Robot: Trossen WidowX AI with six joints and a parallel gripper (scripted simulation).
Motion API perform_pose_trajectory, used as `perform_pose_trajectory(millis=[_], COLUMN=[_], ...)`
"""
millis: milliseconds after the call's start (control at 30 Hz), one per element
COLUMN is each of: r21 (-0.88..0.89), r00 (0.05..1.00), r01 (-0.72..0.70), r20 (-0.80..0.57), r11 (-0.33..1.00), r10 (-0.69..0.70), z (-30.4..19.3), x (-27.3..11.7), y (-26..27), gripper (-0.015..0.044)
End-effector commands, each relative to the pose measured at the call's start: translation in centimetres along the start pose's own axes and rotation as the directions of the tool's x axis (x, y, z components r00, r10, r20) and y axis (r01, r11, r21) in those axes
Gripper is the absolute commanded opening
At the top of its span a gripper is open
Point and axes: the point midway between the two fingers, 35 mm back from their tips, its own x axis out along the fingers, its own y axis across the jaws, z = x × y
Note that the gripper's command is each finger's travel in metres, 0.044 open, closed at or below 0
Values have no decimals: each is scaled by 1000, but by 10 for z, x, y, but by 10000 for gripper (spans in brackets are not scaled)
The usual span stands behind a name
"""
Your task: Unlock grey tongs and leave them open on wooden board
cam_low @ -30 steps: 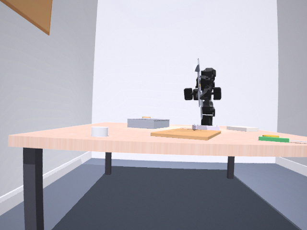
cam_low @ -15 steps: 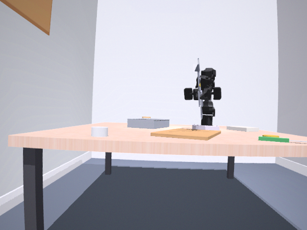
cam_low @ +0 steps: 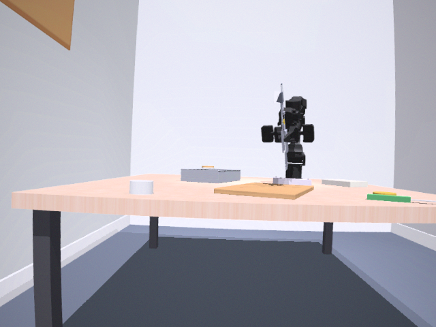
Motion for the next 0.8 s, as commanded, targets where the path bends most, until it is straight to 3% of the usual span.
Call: perform_pose_trajectory(millis=[0,767], r21=[-7,-28], r00=[1000,939], r01=[1,-4], r20=[-22,-344], r11=[1000,1000], r10=[-1,-6], z=[6,13], x=[5,40], y=[1,4], gripper=[-150,-150])
